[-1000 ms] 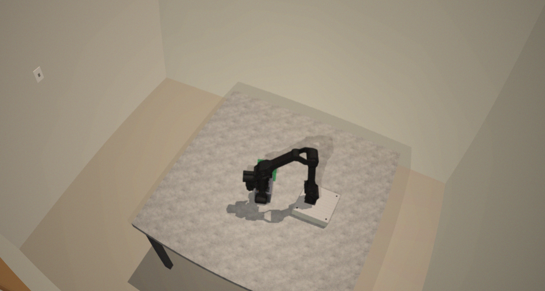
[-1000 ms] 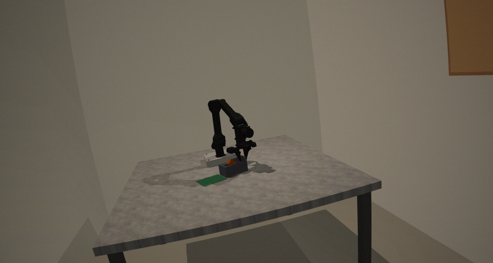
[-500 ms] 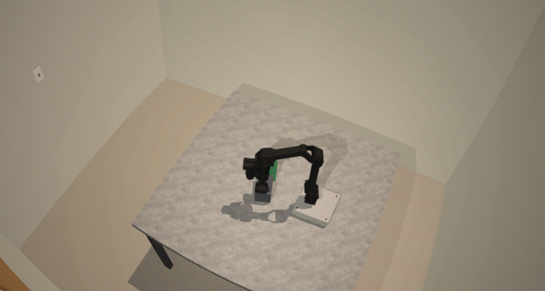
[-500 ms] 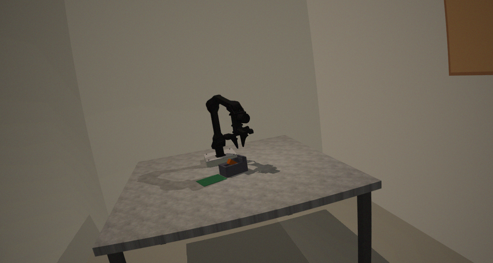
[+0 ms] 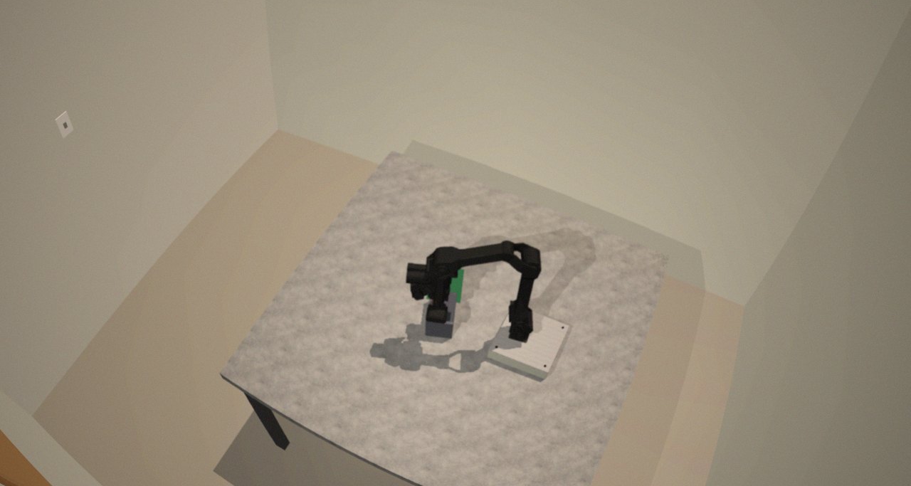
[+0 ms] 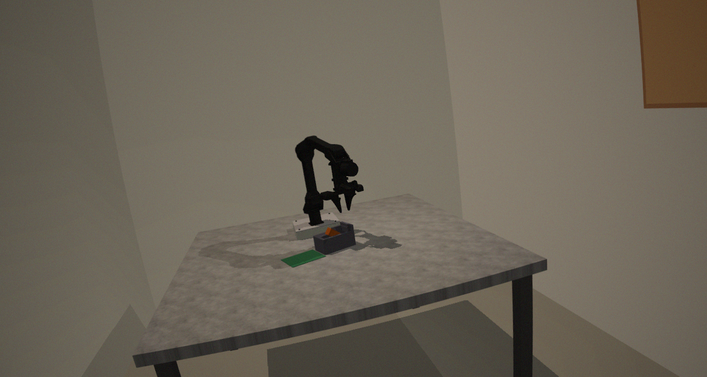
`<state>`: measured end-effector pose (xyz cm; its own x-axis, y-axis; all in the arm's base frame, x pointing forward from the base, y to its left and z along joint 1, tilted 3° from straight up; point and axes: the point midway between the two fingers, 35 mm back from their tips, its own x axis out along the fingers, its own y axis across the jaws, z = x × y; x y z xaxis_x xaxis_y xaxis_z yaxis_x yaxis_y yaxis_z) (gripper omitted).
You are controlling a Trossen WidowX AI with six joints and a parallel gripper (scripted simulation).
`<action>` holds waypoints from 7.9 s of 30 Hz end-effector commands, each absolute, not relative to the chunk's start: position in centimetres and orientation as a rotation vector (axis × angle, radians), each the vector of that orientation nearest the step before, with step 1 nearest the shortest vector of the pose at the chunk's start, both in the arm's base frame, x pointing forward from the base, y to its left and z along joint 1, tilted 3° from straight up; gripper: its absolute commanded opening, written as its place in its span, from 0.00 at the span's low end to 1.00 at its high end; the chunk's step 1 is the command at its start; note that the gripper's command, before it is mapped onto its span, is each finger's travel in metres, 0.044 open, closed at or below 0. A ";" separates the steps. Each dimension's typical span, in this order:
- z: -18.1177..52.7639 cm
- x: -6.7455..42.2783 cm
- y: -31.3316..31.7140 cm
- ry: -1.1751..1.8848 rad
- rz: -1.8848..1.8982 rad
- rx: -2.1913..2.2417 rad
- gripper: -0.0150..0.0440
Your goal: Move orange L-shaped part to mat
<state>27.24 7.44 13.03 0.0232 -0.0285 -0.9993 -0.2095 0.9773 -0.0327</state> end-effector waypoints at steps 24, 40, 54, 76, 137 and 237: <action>13.5 29.7 -0.1 1.271 -1.065 1.022 0.73; 10.3 29.8 -0.2 1.271 -1.065 1.022 0.73; 8.4 29.9 -0.3 1.271 -1.065 1.022 0.73; 5.9 29.8 -0.3 1.274 -1.064 1.025 0.60; 12.1 29.8 -0.1 1.271 -1.065 1.022 0.25; 9.6 31.8 -16.7 1.260 -1.072 1.012 0.25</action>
<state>31.84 -16.67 10.11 0.0102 -0.0529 -0.9985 0.9778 0.2095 -0.0011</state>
